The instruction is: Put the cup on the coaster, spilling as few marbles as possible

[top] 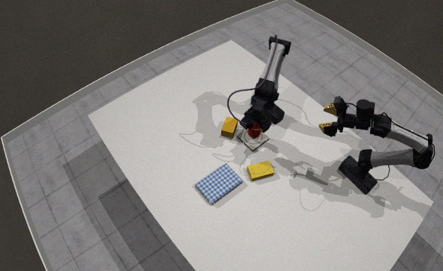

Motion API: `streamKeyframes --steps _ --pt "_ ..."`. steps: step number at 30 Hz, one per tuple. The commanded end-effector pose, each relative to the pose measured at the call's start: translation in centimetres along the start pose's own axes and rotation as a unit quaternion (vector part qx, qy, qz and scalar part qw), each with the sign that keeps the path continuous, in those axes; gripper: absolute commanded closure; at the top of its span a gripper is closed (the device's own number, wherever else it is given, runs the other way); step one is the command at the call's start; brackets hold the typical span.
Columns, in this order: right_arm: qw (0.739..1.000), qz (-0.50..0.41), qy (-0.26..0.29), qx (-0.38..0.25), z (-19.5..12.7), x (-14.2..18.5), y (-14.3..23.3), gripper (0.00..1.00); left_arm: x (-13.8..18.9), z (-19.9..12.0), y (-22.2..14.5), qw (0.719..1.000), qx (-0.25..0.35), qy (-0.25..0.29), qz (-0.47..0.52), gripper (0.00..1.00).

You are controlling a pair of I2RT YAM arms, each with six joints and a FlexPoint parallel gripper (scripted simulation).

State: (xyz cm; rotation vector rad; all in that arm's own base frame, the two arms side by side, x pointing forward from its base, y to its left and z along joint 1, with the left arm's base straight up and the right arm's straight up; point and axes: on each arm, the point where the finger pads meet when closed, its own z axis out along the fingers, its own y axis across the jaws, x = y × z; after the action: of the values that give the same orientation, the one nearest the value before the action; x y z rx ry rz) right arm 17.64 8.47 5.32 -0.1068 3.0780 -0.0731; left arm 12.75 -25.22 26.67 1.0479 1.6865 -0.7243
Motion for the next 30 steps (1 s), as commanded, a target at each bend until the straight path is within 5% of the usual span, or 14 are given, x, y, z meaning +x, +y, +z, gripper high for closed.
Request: streamKeyframes --steps 1,18,21,30 --pt "1.0 0.004 -0.017 -0.003 1.0 -0.9 0.3 0.35 1.0 0.2 0.3 1.0 -0.004 0.014 -0.007 0.0" --pt "1.0 0.006 -0.016 -0.003 1.4 -0.9 0.3 0.35 1.0 0.2 0.3 1.0 -0.004 0.014 -0.007 0.0" --pt "1.0 0.004 -0.02 -0.008 1.1 -1.0 0.5 0.01 1.0 0.2 0.3 1.0 -0.004 0.014 -0.007 0.0" --pt "0.999 0.007 -0.048 -0.013 -2.6 -1.7 0.4 0.0 1.0 0.2 0.3 1.0 -0.004 0.014 -0.007 0.0"
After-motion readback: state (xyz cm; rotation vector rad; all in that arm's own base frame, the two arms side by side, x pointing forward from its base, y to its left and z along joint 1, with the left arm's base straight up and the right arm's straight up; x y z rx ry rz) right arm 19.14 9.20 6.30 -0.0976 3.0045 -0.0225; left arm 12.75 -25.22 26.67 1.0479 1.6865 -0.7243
